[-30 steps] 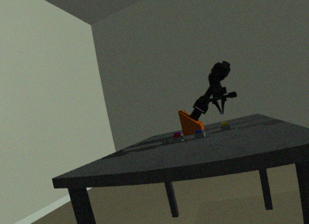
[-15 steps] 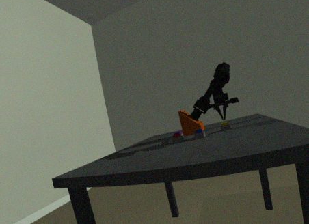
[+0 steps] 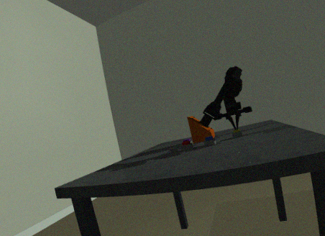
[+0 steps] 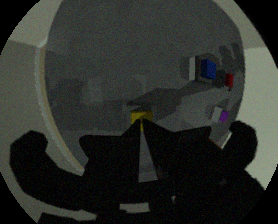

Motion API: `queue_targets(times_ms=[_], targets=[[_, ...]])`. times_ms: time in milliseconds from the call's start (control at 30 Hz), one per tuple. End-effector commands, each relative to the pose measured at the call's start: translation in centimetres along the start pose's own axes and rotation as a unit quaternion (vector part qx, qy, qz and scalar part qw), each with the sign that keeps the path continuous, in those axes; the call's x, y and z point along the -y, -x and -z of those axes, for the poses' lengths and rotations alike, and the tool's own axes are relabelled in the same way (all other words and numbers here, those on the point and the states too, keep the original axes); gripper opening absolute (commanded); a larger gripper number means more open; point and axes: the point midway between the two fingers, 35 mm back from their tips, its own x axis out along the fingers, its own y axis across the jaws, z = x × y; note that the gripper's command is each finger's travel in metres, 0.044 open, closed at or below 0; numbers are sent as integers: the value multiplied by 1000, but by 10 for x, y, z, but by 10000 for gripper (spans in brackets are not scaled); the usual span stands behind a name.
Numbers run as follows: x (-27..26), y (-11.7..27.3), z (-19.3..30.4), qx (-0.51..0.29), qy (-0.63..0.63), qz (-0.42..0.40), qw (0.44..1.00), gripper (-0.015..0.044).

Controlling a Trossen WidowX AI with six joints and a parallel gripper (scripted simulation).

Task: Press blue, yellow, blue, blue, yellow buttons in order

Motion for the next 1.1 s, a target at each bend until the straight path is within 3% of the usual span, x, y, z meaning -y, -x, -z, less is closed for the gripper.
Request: queue_targets(times_ms=[0,533,667,800,967,1067], targets=[[1,-3,2,-2,-2,2,1000,20],[0,0,1,-1,0,0,1000,20],[2,28,1,-3,-2,3,1000,20],[2,32,1,-3,-2,4,1000,20],[2,83,0,-3,-3,6,1000,20],[2,91,1,-3,-3,5,1000,20]])
